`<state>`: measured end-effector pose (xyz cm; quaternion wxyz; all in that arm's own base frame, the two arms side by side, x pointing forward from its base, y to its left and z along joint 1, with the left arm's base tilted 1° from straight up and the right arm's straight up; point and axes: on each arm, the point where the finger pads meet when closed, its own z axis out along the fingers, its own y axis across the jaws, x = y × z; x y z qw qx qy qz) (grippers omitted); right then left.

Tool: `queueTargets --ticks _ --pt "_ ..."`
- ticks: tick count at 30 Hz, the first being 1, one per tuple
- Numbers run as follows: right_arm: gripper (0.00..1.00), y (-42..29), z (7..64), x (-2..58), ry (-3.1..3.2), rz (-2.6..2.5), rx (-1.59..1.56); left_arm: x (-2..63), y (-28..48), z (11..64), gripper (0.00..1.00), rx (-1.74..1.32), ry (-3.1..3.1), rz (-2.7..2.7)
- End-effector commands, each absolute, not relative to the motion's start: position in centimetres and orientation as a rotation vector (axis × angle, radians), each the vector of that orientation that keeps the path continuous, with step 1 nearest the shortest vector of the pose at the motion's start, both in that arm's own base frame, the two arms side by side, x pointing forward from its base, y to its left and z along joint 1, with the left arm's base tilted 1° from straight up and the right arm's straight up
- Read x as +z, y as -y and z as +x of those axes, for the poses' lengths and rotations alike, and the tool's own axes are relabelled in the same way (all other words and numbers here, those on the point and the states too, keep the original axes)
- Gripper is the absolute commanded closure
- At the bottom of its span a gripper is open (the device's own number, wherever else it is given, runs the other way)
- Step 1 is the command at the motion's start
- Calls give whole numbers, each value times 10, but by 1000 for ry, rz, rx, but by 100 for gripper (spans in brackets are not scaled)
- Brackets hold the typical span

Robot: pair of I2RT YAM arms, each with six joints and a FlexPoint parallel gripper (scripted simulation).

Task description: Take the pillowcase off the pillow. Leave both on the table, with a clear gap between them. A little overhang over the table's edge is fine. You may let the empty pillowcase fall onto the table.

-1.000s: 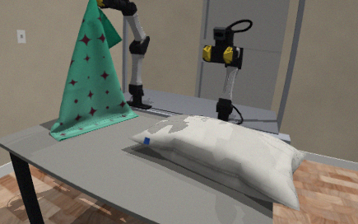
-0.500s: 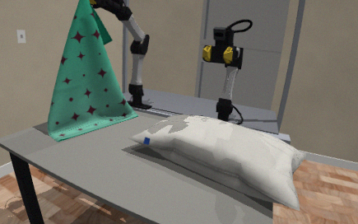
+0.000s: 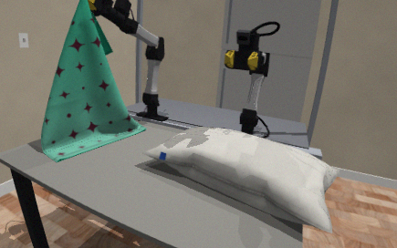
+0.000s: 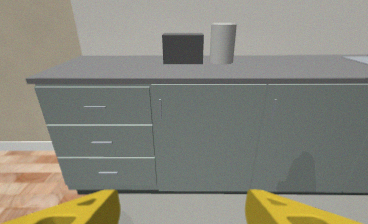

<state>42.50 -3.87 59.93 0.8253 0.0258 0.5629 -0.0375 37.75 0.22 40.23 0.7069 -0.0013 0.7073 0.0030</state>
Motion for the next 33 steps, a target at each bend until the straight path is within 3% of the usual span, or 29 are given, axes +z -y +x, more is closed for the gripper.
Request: queueTargets --ticks 1,33 --pt "100 40 416 627 -1055 40 -85 427 2 372 40 -9 -1508 6" --pt "100 33 398 644 -1047 45 -69 407 1 371 40 2 -1542 -6"
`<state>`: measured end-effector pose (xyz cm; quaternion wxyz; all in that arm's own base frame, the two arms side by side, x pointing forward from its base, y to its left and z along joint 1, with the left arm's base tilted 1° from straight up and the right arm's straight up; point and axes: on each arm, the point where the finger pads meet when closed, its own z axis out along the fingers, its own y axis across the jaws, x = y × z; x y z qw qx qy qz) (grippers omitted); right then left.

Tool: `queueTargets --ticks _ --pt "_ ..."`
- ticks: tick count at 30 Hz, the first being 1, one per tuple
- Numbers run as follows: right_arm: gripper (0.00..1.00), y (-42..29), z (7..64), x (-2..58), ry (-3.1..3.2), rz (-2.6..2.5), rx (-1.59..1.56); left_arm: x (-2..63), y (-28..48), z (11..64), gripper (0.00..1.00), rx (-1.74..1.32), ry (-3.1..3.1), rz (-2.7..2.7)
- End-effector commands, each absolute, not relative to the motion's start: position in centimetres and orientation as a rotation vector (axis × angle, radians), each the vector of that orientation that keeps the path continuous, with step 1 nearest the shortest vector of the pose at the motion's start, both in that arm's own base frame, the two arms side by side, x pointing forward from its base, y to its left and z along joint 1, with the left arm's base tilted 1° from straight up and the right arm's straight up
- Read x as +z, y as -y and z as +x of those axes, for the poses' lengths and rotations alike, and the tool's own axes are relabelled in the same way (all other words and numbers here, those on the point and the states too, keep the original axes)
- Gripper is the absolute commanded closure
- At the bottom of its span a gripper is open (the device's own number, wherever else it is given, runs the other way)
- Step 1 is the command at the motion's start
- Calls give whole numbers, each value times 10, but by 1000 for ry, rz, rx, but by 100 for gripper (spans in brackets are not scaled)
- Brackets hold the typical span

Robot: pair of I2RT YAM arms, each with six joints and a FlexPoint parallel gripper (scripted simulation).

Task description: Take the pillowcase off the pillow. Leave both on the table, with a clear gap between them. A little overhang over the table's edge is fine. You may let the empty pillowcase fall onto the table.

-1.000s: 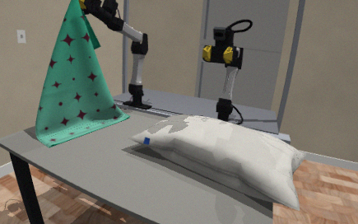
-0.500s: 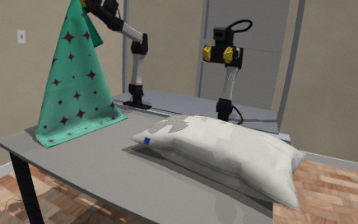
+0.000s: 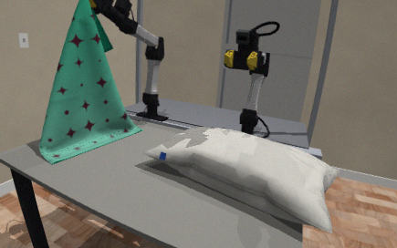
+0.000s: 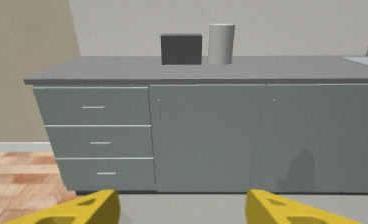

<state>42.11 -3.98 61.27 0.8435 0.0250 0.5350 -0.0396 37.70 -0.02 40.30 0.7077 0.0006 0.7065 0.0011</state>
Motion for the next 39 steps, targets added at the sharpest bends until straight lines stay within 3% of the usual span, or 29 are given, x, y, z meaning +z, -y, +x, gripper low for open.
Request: queueTargets --ticks 1,39 --pt "100 33 401 642 -1051 45 -68 405 2 371 40 1 -1546 -5" --pt "100 39 373 554 -1082 54 -86 410 1 373 40 1 -1539 -5"
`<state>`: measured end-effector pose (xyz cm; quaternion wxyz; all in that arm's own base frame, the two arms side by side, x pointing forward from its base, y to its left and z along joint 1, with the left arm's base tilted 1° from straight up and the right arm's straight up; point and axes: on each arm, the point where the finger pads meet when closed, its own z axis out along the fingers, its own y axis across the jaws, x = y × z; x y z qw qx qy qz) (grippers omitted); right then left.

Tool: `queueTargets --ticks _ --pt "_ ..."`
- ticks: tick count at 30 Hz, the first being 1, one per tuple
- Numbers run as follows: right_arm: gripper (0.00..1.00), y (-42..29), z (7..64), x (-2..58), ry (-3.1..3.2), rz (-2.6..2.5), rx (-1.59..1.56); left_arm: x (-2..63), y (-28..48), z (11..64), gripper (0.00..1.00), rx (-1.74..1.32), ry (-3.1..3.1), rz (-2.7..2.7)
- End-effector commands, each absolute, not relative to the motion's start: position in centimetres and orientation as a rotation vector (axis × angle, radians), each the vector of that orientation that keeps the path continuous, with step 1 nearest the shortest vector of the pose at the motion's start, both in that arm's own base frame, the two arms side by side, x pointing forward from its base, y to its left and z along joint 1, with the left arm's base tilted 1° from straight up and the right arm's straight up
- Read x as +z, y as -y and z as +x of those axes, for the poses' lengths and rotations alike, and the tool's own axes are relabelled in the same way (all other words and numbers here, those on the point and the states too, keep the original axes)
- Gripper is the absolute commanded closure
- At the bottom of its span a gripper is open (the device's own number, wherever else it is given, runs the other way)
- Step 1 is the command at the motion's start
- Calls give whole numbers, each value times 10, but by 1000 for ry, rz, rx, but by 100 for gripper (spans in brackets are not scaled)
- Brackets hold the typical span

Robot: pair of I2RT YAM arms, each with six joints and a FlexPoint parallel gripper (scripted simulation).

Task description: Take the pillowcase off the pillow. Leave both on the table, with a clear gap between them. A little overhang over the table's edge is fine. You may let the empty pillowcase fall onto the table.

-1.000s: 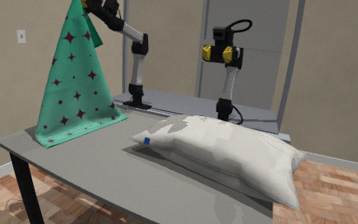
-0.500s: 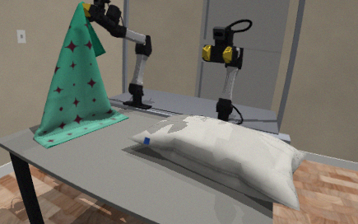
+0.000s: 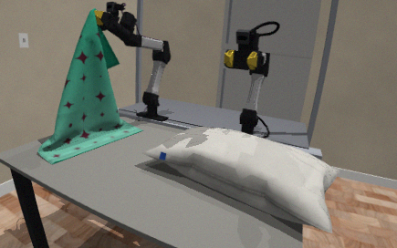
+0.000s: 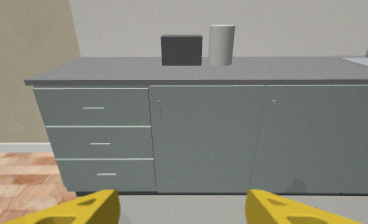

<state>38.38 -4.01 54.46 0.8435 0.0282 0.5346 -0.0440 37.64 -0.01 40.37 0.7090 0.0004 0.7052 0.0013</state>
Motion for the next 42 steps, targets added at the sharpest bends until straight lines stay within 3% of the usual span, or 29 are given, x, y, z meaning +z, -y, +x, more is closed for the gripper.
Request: queueTargets --ticks 1,11,42 --pt "100 39 375 549 -1095 52 -84 410 1 373 40 1 -1539 -5" --pt "100 40 380 551 -1095 52 -87 410 1 373 40 1 -1539 -5" --pt "100 39 339 480 -1085 68 -97 410 1 373 40 1 -1539 -5"
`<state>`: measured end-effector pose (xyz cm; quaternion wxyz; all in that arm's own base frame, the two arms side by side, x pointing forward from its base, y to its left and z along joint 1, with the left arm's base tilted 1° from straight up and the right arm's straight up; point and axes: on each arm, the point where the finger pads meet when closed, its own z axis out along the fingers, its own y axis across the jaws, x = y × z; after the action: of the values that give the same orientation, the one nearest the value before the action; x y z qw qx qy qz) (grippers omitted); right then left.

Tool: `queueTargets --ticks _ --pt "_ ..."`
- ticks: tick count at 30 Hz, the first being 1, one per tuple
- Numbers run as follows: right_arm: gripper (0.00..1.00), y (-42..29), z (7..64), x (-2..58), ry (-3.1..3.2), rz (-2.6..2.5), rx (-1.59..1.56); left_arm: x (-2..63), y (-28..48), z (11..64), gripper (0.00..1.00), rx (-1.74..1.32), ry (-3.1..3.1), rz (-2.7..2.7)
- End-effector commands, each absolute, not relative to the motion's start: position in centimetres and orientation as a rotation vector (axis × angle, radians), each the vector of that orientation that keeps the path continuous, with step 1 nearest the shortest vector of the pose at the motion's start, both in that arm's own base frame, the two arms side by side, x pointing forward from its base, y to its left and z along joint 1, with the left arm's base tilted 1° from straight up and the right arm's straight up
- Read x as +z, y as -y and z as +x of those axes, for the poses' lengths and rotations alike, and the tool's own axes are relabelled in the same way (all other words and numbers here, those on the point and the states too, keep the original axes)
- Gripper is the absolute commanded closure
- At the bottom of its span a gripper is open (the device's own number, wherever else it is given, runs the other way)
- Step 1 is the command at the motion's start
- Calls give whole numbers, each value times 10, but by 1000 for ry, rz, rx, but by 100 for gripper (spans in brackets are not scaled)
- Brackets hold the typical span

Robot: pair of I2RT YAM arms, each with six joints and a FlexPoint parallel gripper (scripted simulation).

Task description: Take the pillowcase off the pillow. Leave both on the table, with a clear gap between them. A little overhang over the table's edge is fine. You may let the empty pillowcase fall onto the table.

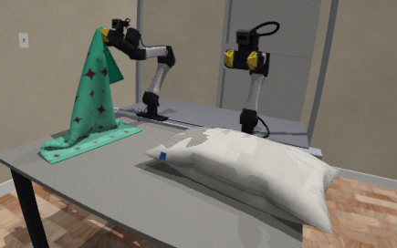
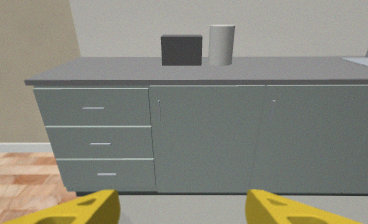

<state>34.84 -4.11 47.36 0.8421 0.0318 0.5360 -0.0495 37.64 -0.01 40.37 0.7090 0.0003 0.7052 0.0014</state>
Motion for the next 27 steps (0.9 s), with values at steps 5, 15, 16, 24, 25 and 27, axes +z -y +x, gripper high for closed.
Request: queueTargets --ticks 5,15,16,24,25,27 --pt "100 39 343 486 -1089 59 -93 410 1 373 40 1 -1539 -5" --pt "100 41 338 468 -1105 64 -100 410 1 373 40 1 -1539 -5" --pt "100 40 337 467 -1101 63 -101 410 1 373 40 1 -1539 -5" --pt "100 46 321 445 -1083 90 -121 410 1 373 40 1 -1539 -5" --pt "100 46 319 442 -1084 90 -122 410 1 373 40 1 -1539 -5" --pt "100 46 316 436 -1083 90 -122 410 1 373 40 1 -1539 -5"
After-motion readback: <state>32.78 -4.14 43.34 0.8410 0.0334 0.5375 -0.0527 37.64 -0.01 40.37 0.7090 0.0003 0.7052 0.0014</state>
